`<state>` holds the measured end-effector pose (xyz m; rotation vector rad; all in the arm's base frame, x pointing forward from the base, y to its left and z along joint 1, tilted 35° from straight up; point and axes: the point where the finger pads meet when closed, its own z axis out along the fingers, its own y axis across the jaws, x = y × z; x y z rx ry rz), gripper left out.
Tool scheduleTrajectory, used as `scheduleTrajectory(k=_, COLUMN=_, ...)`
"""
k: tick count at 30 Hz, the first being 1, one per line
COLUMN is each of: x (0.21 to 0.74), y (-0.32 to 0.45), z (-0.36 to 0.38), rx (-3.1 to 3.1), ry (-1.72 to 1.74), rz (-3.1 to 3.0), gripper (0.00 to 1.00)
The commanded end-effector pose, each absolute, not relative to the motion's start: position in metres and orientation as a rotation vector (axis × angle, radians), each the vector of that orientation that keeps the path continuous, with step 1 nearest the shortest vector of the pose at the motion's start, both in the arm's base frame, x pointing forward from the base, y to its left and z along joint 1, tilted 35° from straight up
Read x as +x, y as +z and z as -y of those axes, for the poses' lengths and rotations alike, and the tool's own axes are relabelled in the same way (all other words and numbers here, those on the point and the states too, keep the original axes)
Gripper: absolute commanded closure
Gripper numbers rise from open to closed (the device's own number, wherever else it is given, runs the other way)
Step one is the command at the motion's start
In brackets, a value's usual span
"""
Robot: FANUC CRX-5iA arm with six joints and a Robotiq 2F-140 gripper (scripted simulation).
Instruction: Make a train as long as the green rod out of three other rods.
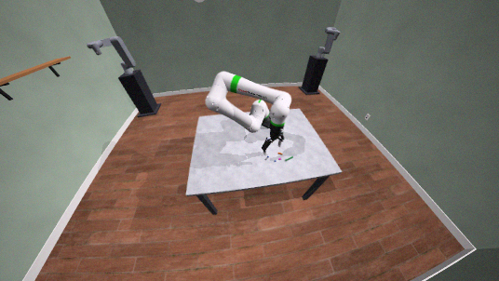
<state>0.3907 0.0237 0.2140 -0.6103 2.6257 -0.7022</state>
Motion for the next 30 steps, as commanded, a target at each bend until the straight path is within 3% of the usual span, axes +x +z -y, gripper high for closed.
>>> scheduleTrajectory(k=1, x=0.391, y=0.212, z=-0.027, rx=-0.840, ry=-0.739, rz=-2.604, gripper=0.00)
scheduleTrajectory(k=30, x=0.390, y=0.199, z=-0.045, rx=-1.889, ry=-0.905, rz=-2.223, gripper=0.00)
